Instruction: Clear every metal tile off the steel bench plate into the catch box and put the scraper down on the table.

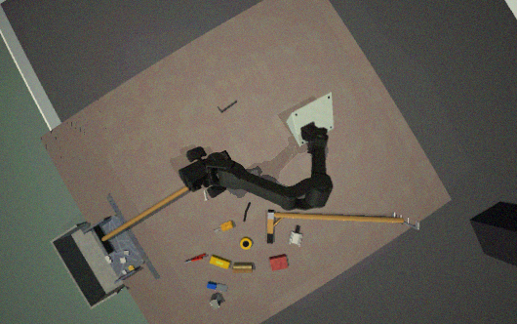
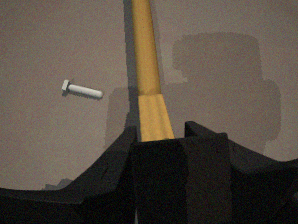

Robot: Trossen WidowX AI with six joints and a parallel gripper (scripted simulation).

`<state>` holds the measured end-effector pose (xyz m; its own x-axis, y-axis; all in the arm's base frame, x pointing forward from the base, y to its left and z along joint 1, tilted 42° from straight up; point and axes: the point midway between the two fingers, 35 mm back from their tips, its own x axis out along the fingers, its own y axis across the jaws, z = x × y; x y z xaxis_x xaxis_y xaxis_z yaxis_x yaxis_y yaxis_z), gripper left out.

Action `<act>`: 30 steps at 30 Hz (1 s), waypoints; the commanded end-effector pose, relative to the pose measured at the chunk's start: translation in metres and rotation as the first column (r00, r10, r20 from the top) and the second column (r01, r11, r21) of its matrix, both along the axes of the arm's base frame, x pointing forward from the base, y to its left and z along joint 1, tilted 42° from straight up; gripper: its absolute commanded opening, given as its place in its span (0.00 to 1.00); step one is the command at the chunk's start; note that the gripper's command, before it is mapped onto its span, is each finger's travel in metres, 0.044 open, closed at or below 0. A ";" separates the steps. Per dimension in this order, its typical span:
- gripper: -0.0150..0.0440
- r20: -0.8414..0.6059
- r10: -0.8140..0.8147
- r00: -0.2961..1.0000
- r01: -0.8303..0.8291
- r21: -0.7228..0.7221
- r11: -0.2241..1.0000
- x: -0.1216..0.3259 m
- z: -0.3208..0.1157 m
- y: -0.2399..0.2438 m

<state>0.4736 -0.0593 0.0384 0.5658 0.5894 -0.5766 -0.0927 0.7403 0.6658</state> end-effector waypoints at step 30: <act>0.25 0.008 -0.014 1.000 0.014 -0.007 1.000 -0.053 0.000 -0.019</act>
